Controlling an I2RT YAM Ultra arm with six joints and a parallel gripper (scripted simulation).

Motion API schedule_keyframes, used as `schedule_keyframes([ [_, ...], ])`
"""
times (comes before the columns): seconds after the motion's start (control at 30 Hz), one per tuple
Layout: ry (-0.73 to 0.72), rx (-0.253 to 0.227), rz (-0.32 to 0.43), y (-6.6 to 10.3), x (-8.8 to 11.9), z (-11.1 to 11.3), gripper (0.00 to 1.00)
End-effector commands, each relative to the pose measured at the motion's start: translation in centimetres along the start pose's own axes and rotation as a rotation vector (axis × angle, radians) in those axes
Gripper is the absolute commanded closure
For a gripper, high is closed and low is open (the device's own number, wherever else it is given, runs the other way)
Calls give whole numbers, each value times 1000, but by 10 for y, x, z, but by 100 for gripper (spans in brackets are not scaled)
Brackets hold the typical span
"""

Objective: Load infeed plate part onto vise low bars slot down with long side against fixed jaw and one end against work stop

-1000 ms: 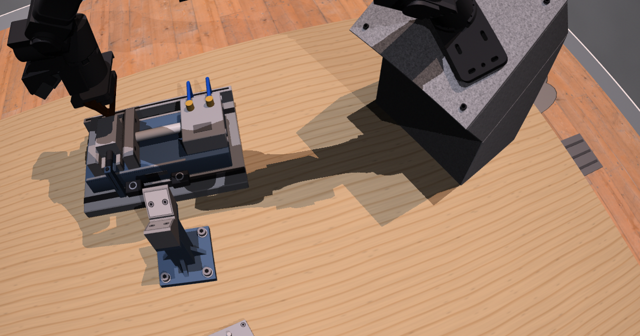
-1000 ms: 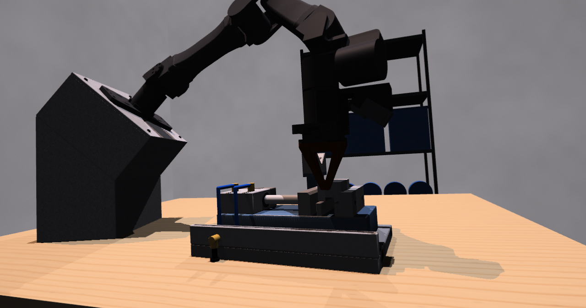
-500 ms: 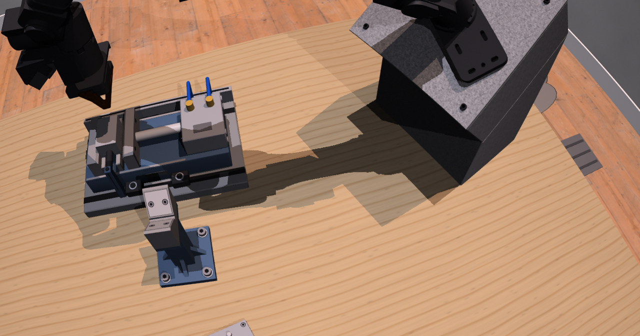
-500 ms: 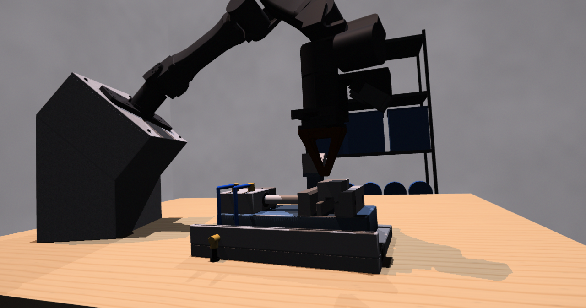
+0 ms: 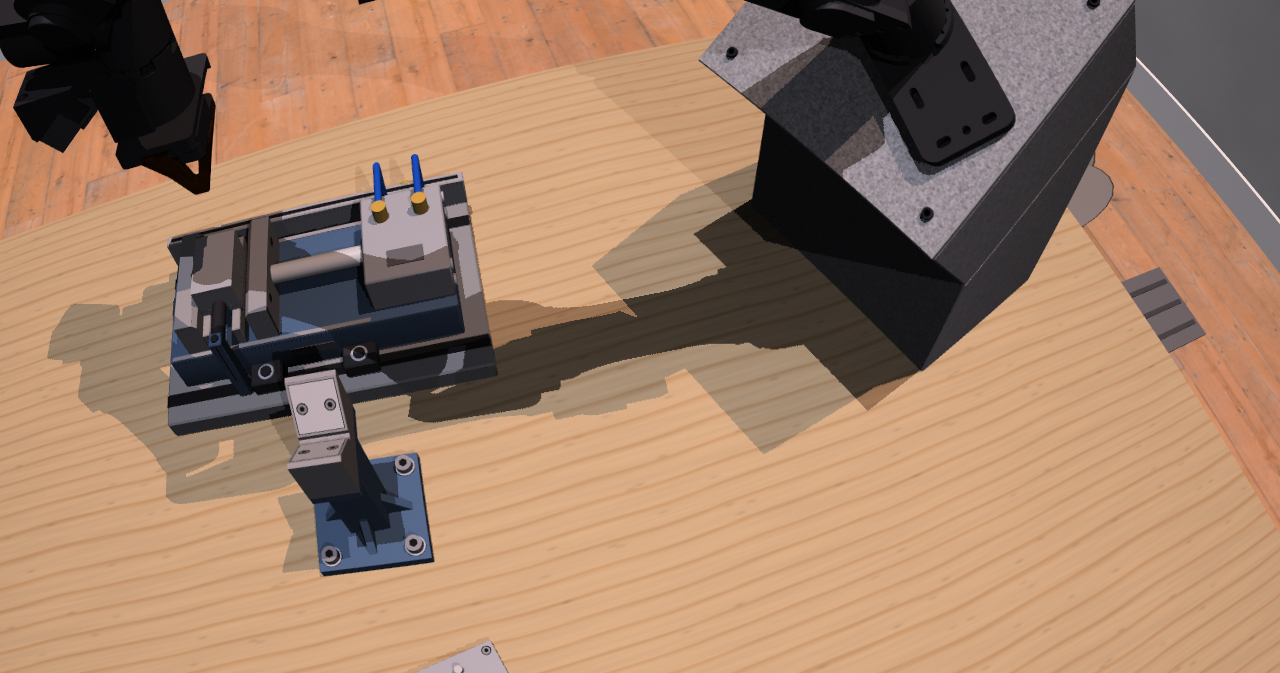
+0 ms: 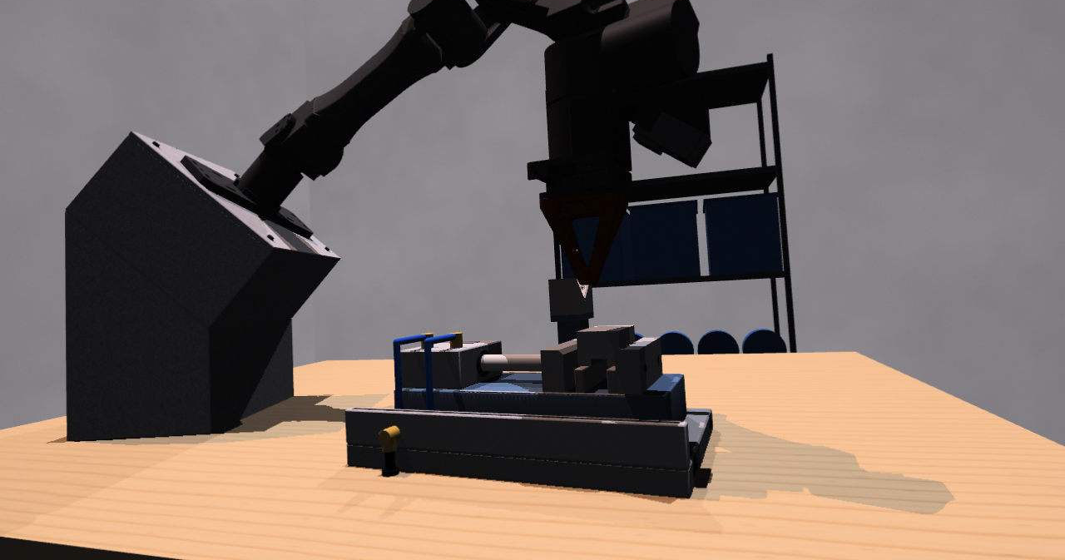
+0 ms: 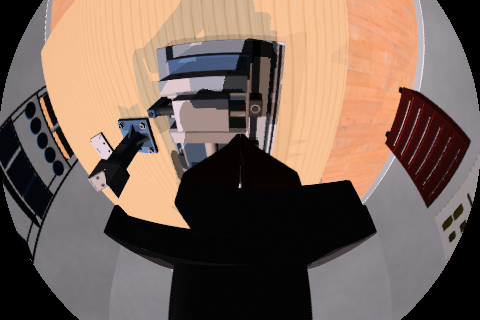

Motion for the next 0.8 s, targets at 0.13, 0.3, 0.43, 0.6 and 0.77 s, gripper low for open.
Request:
schedule_keyframes([
  [0.13, 12, 25, -45, 33, -11, -5, 100],
  [0.3, 12, 25, -45, 35, -10, -5, 100],
  [0.43, 13, 26, -47, 35, -11, -6, 100],
  [0.6, 14, 28, -50, 35, -12, -6, 100],
  [0.77, 14, 28, -50, 35, -12, -6, 100],
])
Point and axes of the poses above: the point where the finger pads meet when closed, its own y axis back along the fingers, its own z axis across the jaws, x = y × z, the point moved 4 cm from there along y, back along the fingers, and after that the axes turned 13 degrees about y, right-handed, at the moved point
